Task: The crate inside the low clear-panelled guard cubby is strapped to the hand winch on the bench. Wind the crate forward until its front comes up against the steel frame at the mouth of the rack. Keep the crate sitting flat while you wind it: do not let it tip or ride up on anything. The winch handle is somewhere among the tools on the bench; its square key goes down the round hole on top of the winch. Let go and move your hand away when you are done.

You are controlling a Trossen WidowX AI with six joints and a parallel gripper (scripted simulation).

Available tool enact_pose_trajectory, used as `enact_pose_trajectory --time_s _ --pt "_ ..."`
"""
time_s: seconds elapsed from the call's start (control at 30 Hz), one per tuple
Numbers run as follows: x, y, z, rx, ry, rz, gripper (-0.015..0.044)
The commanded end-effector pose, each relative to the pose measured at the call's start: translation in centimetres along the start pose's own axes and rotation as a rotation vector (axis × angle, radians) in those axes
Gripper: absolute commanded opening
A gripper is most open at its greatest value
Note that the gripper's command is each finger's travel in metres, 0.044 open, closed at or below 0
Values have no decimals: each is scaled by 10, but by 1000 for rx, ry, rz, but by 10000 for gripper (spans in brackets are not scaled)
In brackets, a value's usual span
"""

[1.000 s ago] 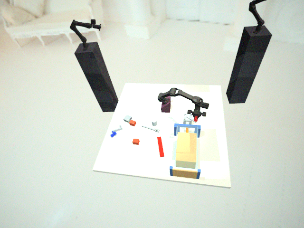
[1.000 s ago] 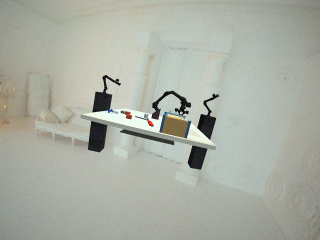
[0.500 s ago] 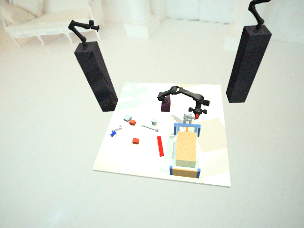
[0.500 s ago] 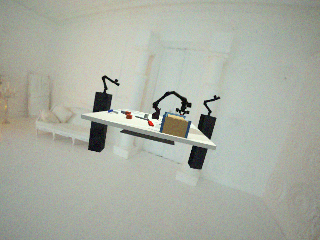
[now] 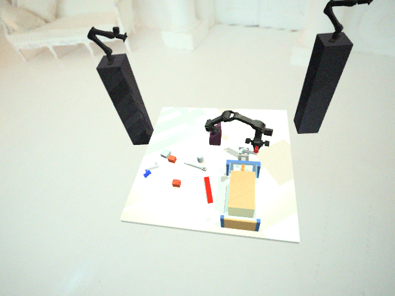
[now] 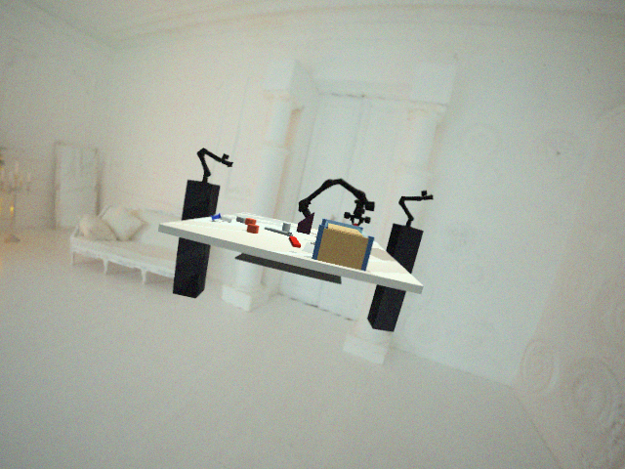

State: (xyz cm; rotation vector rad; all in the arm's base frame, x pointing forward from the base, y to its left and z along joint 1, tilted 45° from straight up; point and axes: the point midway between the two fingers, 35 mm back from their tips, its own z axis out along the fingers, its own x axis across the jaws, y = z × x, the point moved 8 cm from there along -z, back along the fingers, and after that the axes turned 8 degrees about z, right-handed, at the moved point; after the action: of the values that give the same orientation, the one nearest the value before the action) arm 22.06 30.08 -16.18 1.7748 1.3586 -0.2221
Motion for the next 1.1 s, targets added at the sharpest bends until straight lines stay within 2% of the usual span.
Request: enact_pose_trajectory --time_s 0.0,1.07 --pt "-2 -15 -6 20 -1 -18 0" --pt "-21 -49 -23 23 -1 -21 0"
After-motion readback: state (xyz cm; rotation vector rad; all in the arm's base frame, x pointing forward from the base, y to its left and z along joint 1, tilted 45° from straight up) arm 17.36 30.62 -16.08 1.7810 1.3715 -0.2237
